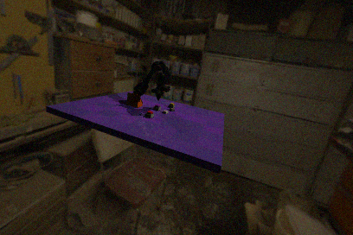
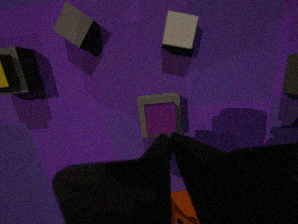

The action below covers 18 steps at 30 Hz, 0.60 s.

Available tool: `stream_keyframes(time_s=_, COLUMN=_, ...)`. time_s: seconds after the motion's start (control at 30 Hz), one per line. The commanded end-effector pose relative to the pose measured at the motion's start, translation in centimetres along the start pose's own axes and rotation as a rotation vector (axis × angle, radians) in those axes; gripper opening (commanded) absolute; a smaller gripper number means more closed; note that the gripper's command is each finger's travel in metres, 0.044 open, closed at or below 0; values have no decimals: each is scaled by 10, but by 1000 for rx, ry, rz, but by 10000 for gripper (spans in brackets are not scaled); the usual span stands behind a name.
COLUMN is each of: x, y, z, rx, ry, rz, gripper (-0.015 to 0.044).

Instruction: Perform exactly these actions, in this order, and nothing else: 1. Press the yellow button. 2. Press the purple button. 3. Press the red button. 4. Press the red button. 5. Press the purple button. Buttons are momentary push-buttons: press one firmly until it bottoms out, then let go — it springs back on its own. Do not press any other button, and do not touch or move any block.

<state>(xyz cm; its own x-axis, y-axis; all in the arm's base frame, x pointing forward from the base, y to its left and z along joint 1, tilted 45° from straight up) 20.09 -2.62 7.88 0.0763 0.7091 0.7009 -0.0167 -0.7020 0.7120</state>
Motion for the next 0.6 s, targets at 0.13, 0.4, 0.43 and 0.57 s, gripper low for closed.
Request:
stream_keyframes(time_s=0.13, x=2, y=-19, z=-2, rx=-8, ry=-2, rz=6, gripper=20)
stream_keyframes(time_s=0.4, x=2, y=-32, z=-1, rx=-8, ry=-2, rz=5, gripper=20)
stream_keyframes(time_s=0.43, x=2, y=-34, z=-1, rx=-8, ry=-2, rz=5, gripper=20)
stream_keyframes(time_s=0.57, x=2, y=-40, z=-1, rx=-8, ry=-1, rz=6, gripper=20)
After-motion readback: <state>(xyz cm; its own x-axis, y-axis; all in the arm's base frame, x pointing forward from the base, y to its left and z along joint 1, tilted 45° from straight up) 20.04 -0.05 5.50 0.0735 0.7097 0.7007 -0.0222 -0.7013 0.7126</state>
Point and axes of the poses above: the point midway between the two fingers, 35 mm back from their tips, its own y axis back along the fingers, its own x axis across the jaws, z = x × y, the point moved 2 cm from there along y, back along the fingers, and after that the axes turned 4 degrees about -y, right-handed, at the moved point
